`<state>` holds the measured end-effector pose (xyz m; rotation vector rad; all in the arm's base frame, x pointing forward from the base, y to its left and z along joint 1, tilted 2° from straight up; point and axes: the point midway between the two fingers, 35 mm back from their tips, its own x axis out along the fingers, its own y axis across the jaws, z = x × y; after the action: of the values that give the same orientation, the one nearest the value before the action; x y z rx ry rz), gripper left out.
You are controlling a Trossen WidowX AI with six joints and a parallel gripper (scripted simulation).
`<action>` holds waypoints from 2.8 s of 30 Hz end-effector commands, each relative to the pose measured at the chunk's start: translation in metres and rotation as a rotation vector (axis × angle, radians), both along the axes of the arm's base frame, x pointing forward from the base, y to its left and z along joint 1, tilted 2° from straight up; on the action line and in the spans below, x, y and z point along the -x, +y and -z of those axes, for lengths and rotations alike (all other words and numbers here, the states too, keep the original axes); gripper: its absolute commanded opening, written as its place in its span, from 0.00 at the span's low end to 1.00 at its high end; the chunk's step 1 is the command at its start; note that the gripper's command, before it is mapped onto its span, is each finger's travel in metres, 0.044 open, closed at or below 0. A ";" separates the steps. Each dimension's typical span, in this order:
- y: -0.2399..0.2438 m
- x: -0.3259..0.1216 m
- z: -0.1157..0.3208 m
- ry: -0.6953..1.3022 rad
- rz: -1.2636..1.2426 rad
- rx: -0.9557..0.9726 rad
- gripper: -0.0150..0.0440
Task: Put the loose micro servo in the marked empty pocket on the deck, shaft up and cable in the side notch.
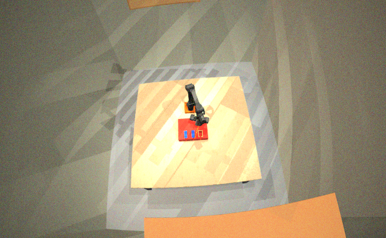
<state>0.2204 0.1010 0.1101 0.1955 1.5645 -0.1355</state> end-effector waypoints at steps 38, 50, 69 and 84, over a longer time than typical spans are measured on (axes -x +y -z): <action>0.010 -0.004 -0.029 0.004 0.004 0.000 0.25; 0.001 -0.005 -0.029 0.002 -0.045 0.001 0.25; 0.003 -0.028 -0.029 -0.006 -0.196 0.002 0.25; 0.008 -0.087 -0.030 -0.010 -0.196 0.002 0.25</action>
<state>0.2931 0.1072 0.1379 0.0412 1.5728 0.0119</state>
